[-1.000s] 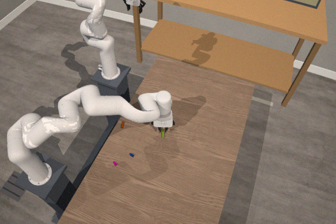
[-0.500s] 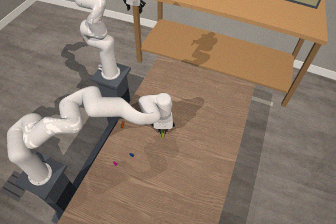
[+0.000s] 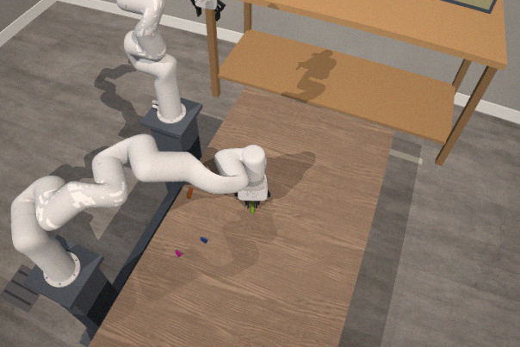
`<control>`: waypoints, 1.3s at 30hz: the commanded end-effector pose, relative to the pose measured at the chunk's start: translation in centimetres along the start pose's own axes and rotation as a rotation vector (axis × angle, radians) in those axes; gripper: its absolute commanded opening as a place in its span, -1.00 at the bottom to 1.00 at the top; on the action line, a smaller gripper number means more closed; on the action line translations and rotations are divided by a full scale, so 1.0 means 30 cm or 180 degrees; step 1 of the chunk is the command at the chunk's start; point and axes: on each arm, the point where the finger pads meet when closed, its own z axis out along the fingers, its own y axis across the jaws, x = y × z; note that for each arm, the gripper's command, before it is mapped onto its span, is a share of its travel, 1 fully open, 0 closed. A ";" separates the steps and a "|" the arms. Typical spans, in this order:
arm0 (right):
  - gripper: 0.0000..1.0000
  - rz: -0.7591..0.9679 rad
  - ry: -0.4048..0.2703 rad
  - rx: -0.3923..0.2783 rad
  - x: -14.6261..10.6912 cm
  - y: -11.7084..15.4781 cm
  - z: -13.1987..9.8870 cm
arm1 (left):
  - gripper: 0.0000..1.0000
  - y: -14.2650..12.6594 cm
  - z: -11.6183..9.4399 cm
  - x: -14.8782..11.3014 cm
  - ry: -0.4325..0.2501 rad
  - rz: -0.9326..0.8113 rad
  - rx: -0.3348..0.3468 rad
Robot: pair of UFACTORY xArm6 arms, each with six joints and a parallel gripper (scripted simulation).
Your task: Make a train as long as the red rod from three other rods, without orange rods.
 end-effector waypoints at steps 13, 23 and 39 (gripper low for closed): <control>-0.48 0.0000 0.0009 -0.0021 0.003 0.006 -0.010 | 1.00 0.000 -0.006 0.004 0.0015 0.0000 0.0000; -0.48 0.0000 0.0009 -0.0021 0.003 0.006 0.005 | 1.00 0.000 -0.006 0.004 0.0015 0.0000 0.0000; -0.48 0.0000 0.0009 -0.0021 0.003 0.006 0.027 | 1.00 0.000 -0.006 0.004 0.0015 0.0000 0.0000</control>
